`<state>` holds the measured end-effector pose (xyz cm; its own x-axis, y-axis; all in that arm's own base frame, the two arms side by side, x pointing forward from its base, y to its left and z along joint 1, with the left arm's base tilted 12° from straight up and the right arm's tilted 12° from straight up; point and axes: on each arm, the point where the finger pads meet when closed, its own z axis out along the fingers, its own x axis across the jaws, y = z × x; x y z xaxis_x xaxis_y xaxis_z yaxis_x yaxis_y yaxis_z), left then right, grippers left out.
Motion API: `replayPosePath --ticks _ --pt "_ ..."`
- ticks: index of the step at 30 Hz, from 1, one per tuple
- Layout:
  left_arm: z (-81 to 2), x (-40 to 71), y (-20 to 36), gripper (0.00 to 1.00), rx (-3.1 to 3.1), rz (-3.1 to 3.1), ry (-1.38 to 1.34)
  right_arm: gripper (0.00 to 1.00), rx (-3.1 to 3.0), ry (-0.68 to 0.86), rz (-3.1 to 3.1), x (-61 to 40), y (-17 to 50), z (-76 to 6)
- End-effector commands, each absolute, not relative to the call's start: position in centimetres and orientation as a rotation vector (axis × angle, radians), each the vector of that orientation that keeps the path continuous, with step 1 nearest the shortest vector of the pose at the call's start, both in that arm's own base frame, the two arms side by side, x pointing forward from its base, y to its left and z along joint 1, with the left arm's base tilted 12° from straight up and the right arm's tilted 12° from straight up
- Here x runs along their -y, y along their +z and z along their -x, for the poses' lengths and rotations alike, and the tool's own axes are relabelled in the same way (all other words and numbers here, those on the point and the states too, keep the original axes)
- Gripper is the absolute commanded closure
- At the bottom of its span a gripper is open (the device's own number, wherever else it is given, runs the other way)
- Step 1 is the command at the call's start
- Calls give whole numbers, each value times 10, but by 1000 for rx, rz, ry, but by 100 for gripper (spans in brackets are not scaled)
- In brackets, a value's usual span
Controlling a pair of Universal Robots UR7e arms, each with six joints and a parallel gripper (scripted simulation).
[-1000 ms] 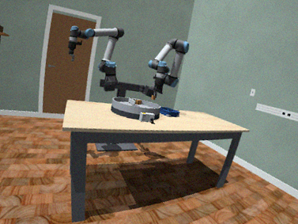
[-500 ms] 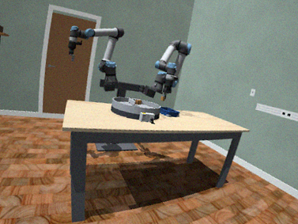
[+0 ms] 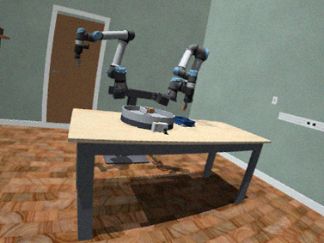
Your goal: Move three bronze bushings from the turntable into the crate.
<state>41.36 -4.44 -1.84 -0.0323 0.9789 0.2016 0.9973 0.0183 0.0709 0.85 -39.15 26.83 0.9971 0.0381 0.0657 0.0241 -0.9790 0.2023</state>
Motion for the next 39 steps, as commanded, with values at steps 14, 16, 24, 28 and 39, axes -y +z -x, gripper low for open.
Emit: replayPosePath --ticks 14,16,24,28,39 --pt "-420 29 -13 100 2166 2126 -292 0 -45 103 -2937 391 268 -8" --pt "-420 29 -13 100 2165 2126 -293 0 -45 103 -2937 391 268 -8" --pt "-420 29 -13 100 2166 2126 -293 0 -45 103 -2937 391 268 -8" --pt "-420 29 -13 100 2166 2126 -293 0 -45 103 -2937 391 268 -8" --pt "-420 29 -13 100 2166 2126 -293 0 -45 103 -2937 391 268 -8"
